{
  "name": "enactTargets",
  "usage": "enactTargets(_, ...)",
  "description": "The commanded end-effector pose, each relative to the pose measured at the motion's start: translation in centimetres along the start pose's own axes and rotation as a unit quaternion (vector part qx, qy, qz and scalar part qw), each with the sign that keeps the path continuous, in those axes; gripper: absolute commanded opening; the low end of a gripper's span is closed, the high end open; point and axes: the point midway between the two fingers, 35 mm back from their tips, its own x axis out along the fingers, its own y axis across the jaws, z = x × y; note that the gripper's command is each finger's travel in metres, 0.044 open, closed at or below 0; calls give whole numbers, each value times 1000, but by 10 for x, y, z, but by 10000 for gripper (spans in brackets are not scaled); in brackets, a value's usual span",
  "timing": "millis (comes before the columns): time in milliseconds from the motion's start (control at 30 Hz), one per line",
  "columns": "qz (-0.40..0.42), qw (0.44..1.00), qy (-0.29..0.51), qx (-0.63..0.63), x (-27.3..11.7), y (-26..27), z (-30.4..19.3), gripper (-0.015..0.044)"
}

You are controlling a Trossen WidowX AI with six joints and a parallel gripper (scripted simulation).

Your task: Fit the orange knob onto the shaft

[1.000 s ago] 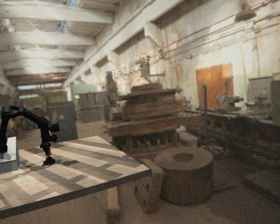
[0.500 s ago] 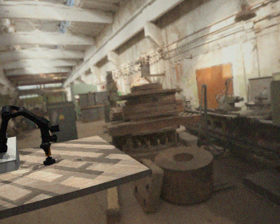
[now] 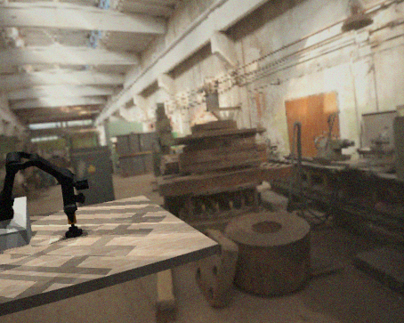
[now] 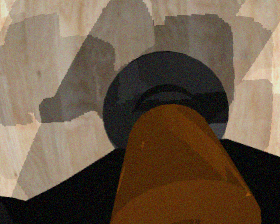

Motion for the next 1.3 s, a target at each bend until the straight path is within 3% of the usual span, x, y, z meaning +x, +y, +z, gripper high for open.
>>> enactTargets(0,-3,1000,-1,-26,-1,-2,0,0)
enactTargets(1033,-3,1000,-1,-26,-2,0,-1,0)
enactTargets(1267,-3,992,-1,-125,-3,-1,0,0)
